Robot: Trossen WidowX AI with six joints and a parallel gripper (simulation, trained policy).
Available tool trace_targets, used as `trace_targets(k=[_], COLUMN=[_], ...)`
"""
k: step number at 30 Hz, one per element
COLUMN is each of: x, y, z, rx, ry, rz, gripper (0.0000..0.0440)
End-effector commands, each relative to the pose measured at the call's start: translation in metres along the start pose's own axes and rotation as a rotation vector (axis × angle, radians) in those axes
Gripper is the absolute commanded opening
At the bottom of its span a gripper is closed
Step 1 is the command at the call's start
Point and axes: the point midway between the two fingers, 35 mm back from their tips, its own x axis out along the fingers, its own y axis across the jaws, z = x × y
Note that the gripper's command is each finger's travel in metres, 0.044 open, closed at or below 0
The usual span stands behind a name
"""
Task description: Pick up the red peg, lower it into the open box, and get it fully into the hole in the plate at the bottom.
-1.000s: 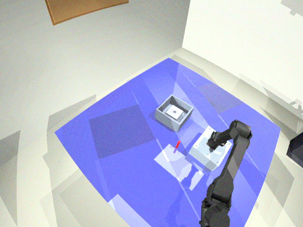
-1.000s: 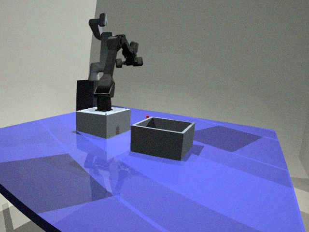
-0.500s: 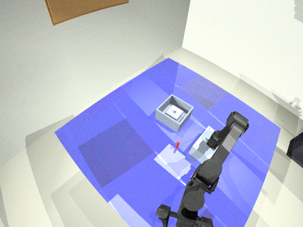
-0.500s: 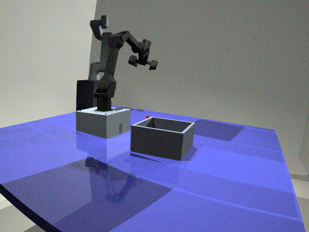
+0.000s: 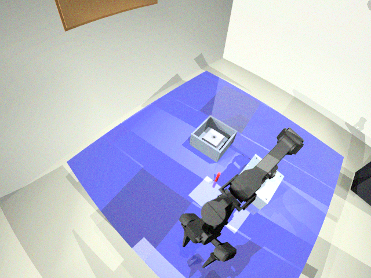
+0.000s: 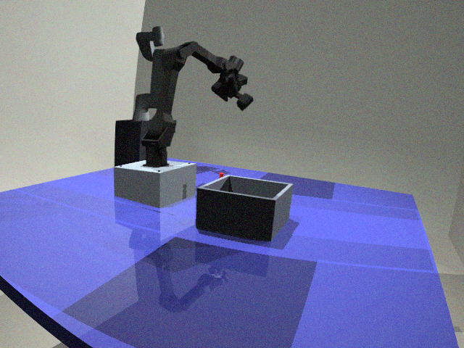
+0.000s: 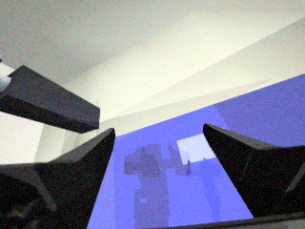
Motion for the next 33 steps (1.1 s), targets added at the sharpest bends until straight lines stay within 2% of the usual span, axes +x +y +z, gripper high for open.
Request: trace_targets(k=[1, 17, 33], x=[-0.010, -0.074, -0.141], y=[-0.016, -0.114, -0.186], z=[0.000, -0.025, -0.086], rx=[0.076, 0.555, 1.031], ry=[0.003, 0.033, 0.057], rz=[-0.046, -0.333, -0.622], gripper=[0.0440, 0.0440, 0.0440])
